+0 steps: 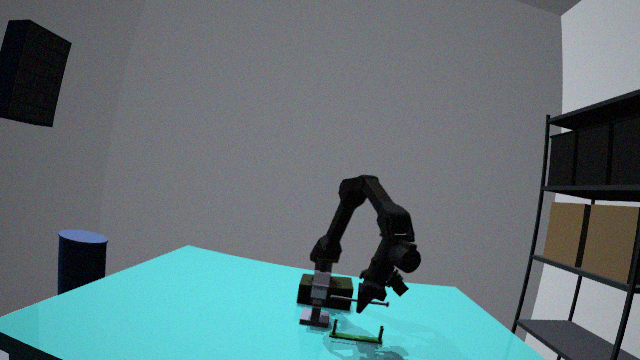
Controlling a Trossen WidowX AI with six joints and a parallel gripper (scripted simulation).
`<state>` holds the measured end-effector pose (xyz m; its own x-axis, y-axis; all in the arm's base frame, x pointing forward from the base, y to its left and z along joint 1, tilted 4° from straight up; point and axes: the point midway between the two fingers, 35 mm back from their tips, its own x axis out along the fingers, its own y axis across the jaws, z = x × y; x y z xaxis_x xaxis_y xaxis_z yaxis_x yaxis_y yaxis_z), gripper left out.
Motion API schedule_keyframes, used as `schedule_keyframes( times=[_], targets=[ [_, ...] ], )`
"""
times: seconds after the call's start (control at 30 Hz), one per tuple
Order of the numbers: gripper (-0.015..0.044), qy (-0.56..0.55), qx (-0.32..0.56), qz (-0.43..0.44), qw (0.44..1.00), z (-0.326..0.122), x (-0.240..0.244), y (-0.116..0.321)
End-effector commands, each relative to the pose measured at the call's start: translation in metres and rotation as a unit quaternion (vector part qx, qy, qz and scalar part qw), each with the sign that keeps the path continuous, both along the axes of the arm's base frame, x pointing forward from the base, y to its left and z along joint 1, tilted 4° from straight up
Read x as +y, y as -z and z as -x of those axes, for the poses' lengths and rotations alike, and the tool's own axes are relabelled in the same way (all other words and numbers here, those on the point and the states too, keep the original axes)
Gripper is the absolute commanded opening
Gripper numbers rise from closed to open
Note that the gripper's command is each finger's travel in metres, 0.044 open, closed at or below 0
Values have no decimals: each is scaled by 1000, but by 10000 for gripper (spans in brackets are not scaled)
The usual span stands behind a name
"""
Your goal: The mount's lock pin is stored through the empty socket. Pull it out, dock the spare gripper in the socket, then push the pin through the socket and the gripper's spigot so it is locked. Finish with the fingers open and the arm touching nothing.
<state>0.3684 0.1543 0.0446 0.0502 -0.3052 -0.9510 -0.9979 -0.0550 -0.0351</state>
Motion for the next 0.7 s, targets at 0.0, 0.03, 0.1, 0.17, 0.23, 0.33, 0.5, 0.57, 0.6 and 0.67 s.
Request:
schedule_keyframes(
  times=[0.0,0.03,0.1,0.17,0.23,0.33,0.5,0.57,0.6,0.67],
  targets=[
    [0,0,1,1,1000,0,0,1],
    [0,0,1,1,1000,0,0,1],
    [0,-4,1,0,1000,1,0,1],
    [0,-14,2,-1,1000,1,0,1],
    [6,-7,2,0,1000,1,0,1],
    [0,-8,2,0,1000,8,1,-1],
    [0,-10,3,-1,1000,22,2,-6],
    [0,-11,3,-1,1000,28,2,-8],
    [0,-12,3,-1,1000,31,2,-8],
    [0,-12,3,-1,1000,38,3,-10]
  ],
)
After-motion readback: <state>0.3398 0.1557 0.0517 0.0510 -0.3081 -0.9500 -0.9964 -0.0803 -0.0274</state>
